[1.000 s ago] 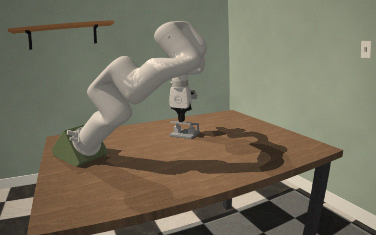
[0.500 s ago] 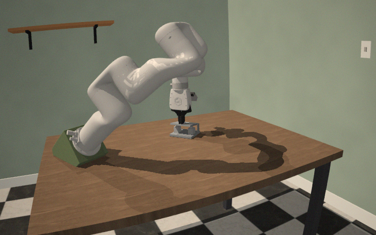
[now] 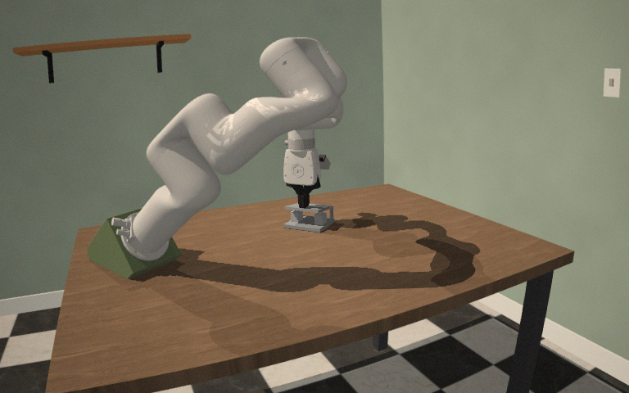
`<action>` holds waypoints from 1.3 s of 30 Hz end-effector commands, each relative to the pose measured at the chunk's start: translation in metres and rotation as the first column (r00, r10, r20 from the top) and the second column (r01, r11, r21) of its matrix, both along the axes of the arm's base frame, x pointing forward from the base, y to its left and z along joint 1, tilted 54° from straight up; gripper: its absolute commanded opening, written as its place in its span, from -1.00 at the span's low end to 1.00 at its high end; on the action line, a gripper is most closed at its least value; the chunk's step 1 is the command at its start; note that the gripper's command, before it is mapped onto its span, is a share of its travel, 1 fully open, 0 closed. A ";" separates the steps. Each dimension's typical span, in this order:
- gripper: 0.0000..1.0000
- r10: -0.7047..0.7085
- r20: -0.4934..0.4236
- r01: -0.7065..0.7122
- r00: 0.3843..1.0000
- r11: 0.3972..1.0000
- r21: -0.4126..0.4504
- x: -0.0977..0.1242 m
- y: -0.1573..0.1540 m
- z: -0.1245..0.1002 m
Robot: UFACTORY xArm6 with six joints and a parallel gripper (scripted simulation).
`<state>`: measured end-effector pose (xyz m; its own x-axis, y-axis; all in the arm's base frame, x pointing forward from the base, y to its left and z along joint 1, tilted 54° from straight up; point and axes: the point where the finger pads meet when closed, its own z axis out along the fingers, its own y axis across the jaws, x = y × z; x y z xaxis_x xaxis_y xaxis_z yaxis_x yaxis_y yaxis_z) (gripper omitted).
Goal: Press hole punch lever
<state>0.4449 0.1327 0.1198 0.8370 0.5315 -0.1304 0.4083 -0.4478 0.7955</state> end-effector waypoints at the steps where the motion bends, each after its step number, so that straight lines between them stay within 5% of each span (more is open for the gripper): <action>1: -1.00 0.001 0.002 -0.001 1.000 1.000 0.001 0.002 -0.002 -0.002; 39: -1.00 0.001 0.002 -0.001 1.000 1.000 0.001 0.005 -0.008 -0.006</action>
<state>0.4493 0.1255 0.1135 0.8362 0.5332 -0.1281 0.4079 -0.4487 0.7952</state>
